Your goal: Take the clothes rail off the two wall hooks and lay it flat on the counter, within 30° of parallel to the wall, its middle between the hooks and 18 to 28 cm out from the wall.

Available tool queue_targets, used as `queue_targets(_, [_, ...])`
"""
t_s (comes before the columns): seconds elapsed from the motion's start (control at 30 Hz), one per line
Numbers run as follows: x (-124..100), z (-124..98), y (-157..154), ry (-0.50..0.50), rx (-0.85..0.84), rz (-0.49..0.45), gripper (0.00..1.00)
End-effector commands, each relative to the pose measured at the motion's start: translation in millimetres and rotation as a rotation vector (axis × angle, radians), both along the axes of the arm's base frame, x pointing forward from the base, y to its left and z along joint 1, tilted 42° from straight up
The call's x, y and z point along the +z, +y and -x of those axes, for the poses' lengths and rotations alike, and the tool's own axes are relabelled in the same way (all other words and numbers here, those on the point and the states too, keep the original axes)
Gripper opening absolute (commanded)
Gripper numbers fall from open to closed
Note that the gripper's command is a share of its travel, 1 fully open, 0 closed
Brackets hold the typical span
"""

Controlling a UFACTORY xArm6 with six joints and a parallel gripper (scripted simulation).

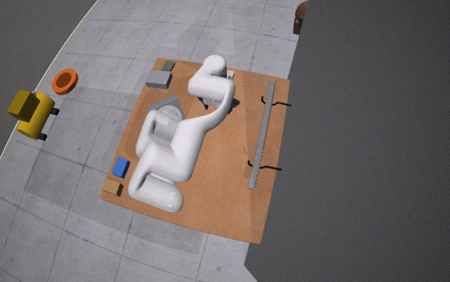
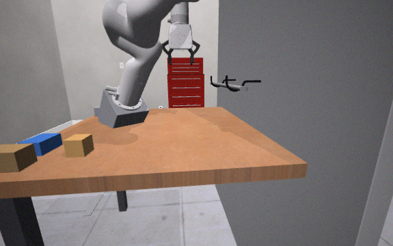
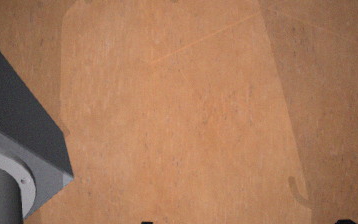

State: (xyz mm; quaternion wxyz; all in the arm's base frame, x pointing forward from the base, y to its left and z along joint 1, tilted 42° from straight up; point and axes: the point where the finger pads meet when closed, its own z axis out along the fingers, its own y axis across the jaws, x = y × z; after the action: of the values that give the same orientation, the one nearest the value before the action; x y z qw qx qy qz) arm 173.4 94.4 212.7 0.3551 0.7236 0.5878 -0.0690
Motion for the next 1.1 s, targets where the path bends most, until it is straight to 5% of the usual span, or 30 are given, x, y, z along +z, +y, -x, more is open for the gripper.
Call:
queue_targets(0.0, [2,-6,0,0.003,0.003,-0.002,1.00])
queue_targets(1.07, [15,-50,-8,0.002,0.004,-0.002,1.00])
